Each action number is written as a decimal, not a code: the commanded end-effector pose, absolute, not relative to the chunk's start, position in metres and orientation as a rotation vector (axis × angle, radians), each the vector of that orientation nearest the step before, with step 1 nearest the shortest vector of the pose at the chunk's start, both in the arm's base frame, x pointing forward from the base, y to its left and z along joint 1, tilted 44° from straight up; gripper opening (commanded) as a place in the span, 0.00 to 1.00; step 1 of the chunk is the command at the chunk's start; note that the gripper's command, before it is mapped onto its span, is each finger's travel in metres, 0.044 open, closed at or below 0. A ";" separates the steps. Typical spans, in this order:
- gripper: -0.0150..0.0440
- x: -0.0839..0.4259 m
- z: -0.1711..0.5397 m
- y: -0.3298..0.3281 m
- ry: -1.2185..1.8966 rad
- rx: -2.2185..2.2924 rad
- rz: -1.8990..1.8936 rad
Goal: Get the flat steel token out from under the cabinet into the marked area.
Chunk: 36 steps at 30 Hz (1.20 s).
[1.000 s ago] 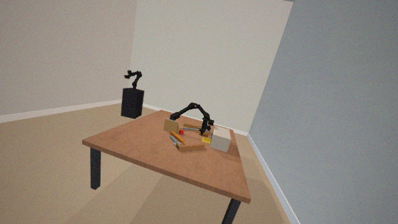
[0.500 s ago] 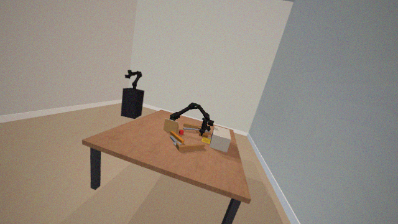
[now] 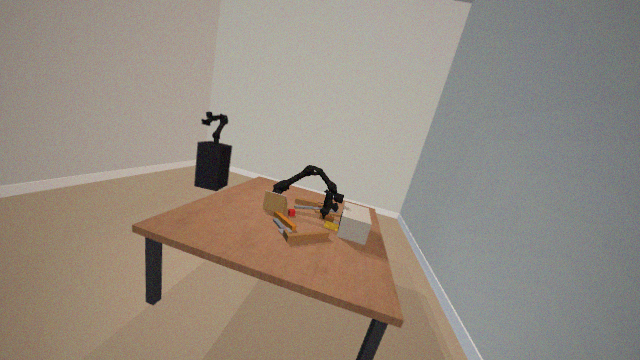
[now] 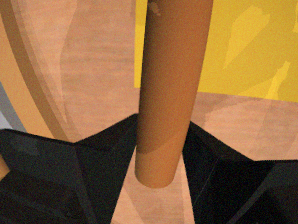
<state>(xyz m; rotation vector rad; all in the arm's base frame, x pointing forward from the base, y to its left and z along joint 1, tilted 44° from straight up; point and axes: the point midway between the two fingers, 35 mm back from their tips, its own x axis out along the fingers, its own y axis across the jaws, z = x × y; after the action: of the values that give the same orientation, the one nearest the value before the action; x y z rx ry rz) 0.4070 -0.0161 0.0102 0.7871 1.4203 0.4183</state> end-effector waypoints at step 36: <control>0.25 0.376 0.010 -0.009 1.422 0.781 0.416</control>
<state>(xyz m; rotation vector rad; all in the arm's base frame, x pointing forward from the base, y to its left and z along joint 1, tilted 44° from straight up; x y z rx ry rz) 0.3801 -0.0101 0.0111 0.7831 1.4190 0.4146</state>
